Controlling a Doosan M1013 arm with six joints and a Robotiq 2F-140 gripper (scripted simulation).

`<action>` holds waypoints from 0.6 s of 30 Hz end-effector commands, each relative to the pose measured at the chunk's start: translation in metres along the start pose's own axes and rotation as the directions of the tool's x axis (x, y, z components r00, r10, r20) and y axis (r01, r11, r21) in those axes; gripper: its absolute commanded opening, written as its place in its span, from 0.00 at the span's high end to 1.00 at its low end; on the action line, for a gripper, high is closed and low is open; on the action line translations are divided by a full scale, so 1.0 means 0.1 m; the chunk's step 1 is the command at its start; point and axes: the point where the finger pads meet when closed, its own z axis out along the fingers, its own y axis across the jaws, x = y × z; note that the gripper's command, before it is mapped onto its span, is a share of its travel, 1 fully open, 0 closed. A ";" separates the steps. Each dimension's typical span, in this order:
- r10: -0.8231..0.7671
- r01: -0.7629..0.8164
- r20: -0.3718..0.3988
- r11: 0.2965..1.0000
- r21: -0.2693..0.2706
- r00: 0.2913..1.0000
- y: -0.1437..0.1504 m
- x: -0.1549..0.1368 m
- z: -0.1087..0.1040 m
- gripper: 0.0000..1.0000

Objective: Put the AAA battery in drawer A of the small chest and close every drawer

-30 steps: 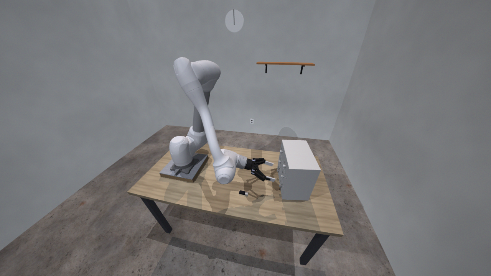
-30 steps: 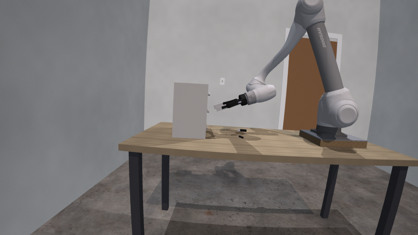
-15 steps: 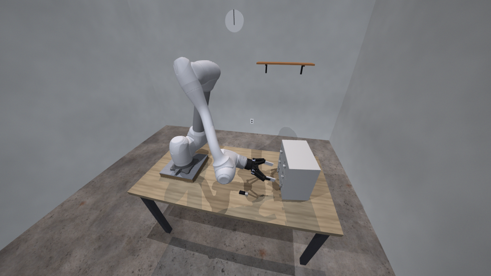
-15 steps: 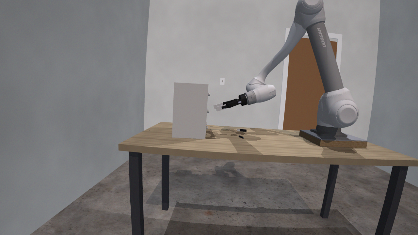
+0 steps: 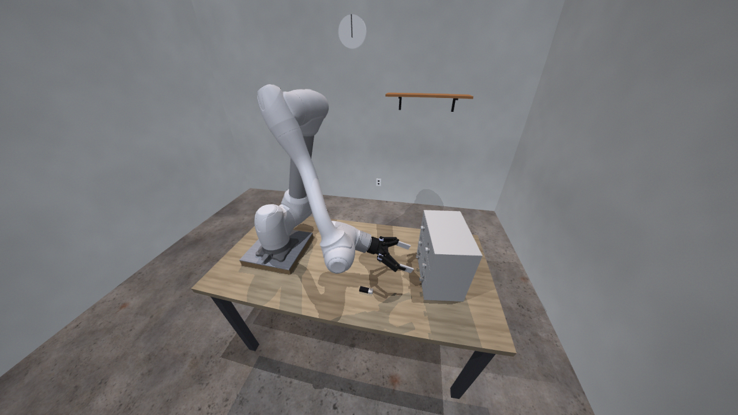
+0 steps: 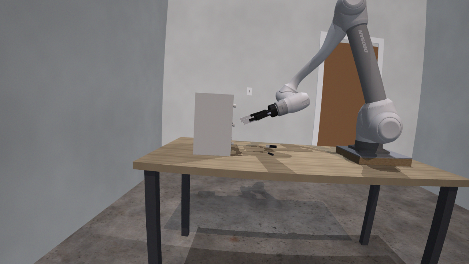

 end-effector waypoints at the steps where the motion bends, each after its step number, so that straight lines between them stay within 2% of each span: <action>1: 0.000 0.000 -0.023 1.000 0.000 1.000 0.00 -0.01 -0.02 0.00; 12: 0.000 -0.001 -0.169 1.000 -0.001 0.986 0.00 -0.07 -0.18 0.00; 14: 0.000 -0.001 -0.169 1.000 -0.001 0.986 0.00 -0.07 -0.18 0.00; 18: 0.000 -0.001 -0.221 1.000 -0.002 0.975 0.01 -0.10 -0.24 0.00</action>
